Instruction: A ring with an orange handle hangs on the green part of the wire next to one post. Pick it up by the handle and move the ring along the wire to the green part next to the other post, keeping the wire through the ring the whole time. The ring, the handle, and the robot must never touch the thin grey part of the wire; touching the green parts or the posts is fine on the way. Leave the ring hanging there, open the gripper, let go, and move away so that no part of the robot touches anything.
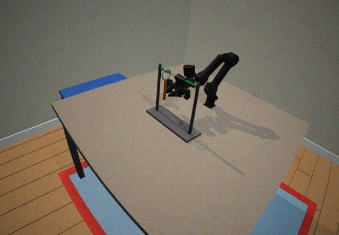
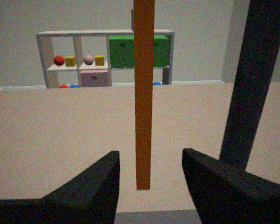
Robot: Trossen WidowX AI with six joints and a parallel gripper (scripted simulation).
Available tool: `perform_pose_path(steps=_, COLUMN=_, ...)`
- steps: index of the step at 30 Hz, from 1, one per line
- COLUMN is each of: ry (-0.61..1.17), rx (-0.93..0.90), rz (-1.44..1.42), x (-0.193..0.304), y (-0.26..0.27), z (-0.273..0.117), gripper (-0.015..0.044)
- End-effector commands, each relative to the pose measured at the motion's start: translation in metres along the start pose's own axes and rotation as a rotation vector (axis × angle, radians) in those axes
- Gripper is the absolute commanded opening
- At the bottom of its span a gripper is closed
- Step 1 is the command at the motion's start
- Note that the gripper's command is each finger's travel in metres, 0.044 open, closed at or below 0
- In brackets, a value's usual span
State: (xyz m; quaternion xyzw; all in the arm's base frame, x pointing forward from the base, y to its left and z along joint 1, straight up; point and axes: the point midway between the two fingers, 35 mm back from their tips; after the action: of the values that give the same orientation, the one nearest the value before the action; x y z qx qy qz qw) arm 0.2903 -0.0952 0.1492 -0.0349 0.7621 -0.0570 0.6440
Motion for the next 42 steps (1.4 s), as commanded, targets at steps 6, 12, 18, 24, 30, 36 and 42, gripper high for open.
perform_pose_path(steps=6, ry=-0.007, rx=0.005, rz=0.002, x=-0.003, y=-0.002, z=0.015, gripper=0.0160)
perform_pose_path(steps=12, ry=-0.008, rx=0.005, rz=0.003, x=-0.003, y=-0.001, z=0.024, gripper=0.0160)
perform_pose_path(steps=18, ry=-0.009, rx=0.005, rz=0.003, x=-0.003, y=0.000, z=0.034, gripper=0.0160)
perform_pose_path(steps=24, ry=-0.010, rx=0.005, rz=0.003, x=-0.002, y=0.001, z=0.043, gripper=0.0160)
perform_pose_path(steps=30, ry=-0.011, rx=0.005, rz=0.004, x=0.000, y=0.003, z=0.051, gripper=0.0160)
perform_pose_path(steps=36, ry=-0.011, rx=0.005, rz=0.004, x=0.000, y=0.003, z=0.052, gripper=0.0160)
perform_pose_path(steps=42, ry=-0.011, rx=0.005, rz=0.004, x=0.000, y=0.003, z=0.052, gripper=0.0160)
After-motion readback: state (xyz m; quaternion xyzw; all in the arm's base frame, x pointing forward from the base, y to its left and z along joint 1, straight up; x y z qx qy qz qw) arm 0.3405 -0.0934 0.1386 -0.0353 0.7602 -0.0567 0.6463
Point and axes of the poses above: the point midway between the two fingers, 35 mm back from their tips, its own z axis out along the fingers, its own y axis across the jaws, x = y × z, and after that the axes turned 7 degrees about -z, right-handed
